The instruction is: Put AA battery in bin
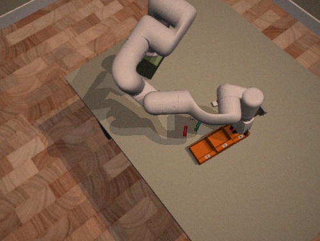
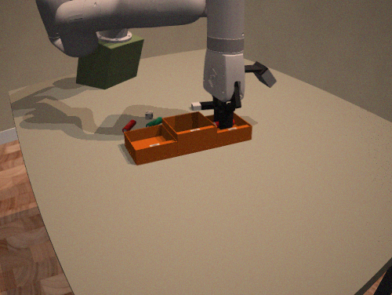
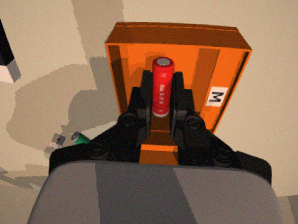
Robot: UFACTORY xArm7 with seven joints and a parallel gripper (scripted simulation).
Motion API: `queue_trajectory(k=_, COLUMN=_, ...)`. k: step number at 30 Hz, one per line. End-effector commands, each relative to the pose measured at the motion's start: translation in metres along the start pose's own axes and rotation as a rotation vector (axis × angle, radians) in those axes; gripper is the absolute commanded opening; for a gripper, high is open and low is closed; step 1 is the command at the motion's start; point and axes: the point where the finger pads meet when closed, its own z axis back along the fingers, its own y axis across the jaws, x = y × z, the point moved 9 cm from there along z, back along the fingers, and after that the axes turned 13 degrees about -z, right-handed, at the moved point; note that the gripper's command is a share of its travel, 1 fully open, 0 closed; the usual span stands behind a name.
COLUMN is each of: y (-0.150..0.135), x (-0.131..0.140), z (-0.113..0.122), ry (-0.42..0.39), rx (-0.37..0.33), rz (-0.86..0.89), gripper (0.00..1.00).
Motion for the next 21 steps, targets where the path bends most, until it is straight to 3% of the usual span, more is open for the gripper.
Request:
queue_trajectory(k=1, y=0.001, x=-0.0005, z=0.0006, ry=0.002, rx=0.004, rz=0.0, gripper=0.0)
queue_trajectory(k=9, y=0.001, x=-0.0005, z=0.0006, ry=0.002, rx=0.004, rz=0.0, gripper=0.0)
queue_trajectory(k=10, y=0.001, x=-0.0005, z=0.0006, ry=0.002, rx=0.004, rz=0.0, gripper=0.28)
queue_trajectory(k=21, y=0.001, x=-0.0005, z=0.0006, ry=0.002, rx=0.004, rz=0.0, gripper=0.28)
